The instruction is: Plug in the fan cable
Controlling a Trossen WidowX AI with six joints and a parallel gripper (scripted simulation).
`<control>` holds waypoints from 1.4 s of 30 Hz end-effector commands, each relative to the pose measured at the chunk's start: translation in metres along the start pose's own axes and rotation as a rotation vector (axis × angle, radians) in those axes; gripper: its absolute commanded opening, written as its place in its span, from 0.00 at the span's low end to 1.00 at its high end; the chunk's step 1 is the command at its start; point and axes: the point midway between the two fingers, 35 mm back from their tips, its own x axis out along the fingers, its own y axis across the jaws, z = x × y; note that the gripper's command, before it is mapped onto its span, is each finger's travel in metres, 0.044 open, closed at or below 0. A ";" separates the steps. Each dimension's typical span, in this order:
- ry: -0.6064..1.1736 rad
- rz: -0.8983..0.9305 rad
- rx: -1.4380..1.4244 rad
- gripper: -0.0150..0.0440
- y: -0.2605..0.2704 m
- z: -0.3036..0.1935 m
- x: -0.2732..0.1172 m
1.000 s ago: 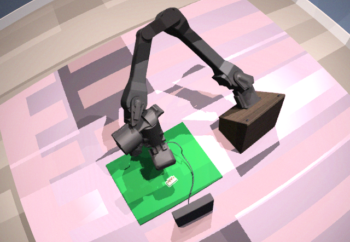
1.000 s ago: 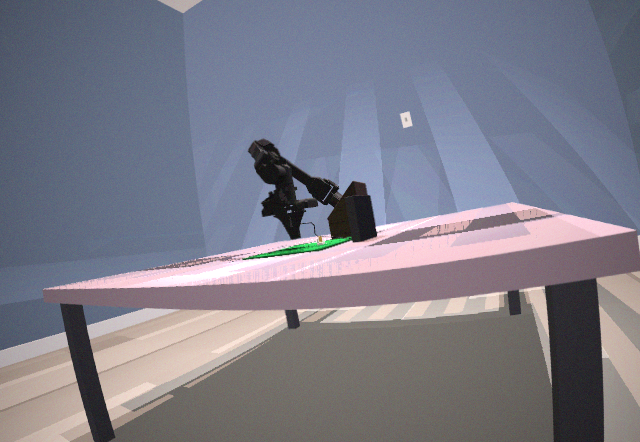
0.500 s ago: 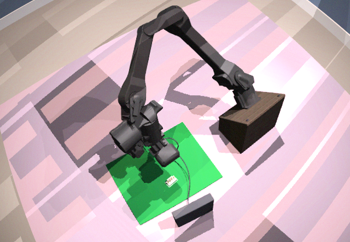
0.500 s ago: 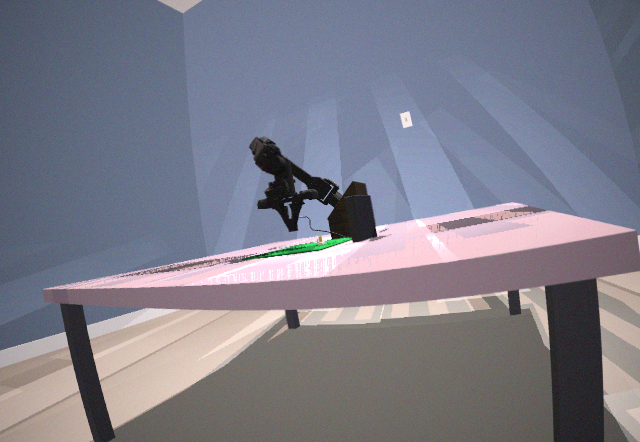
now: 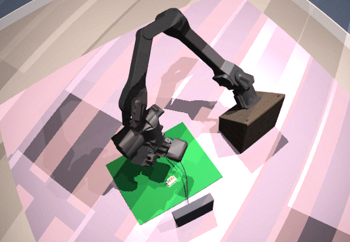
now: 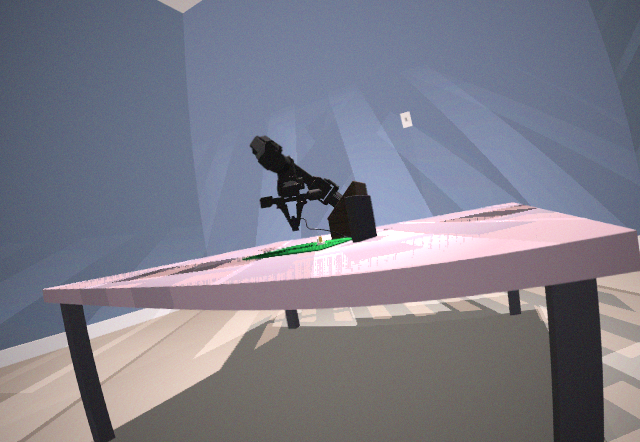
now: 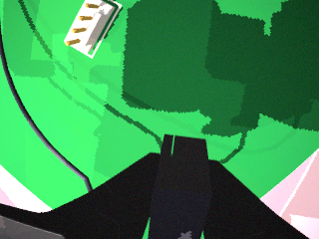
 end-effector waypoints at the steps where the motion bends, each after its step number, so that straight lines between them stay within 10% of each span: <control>1: 0.004 0.007 -0.131 0.25 0.005 0.003 0.001; 42: -0.004 0.009 -1.558 0.25 0.035 0.031 0.001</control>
